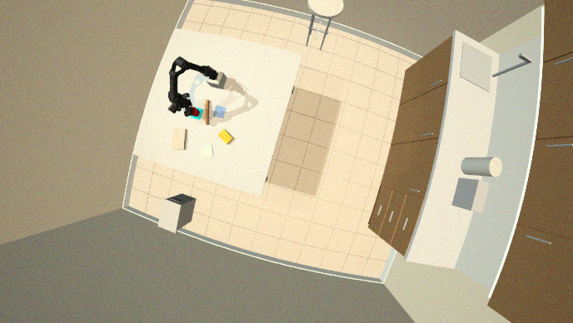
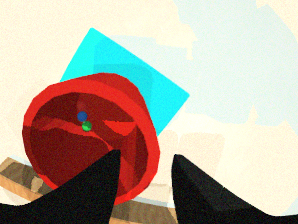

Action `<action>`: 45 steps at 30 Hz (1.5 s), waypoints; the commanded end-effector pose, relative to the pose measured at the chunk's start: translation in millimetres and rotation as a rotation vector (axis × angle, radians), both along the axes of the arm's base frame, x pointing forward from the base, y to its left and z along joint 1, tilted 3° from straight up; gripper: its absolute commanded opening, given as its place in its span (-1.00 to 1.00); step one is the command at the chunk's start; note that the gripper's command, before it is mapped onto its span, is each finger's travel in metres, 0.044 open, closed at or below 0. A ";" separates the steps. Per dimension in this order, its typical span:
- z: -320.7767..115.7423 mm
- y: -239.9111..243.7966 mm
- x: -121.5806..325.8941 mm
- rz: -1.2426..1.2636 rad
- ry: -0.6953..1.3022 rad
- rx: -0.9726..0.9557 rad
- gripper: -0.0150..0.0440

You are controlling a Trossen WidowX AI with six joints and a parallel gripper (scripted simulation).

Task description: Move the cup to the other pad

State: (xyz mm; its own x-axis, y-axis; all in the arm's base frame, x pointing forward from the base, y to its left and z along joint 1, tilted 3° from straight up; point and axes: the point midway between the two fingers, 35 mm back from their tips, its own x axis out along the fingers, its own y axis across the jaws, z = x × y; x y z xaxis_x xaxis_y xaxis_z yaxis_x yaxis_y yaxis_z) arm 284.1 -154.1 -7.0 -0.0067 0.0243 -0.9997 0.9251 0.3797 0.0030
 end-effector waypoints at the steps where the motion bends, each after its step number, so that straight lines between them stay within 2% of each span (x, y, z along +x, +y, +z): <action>1: 9.7 -1.2 1.6 0.004 -0.004 -0.004 -0.06; 12: 23.2 0.9 -1.3 0.005 -0.002 -0.004 -0.06; 24: 26.1 0.6 -0.7 0.001 -0.001 -0.001 1.00; 36: 82.7 1.0 -2.4 0.005 -0.002 -0.004 1.00; 45: 79.1 1.4 -1.9 0.001 -0.004 -0.002 1.00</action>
State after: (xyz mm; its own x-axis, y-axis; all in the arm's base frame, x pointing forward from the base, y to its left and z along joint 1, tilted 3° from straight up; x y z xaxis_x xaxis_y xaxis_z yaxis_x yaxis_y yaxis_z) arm 282.3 -152.7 72.4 -0.0028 0.0221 -0.9998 0.9247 0.3808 0.0058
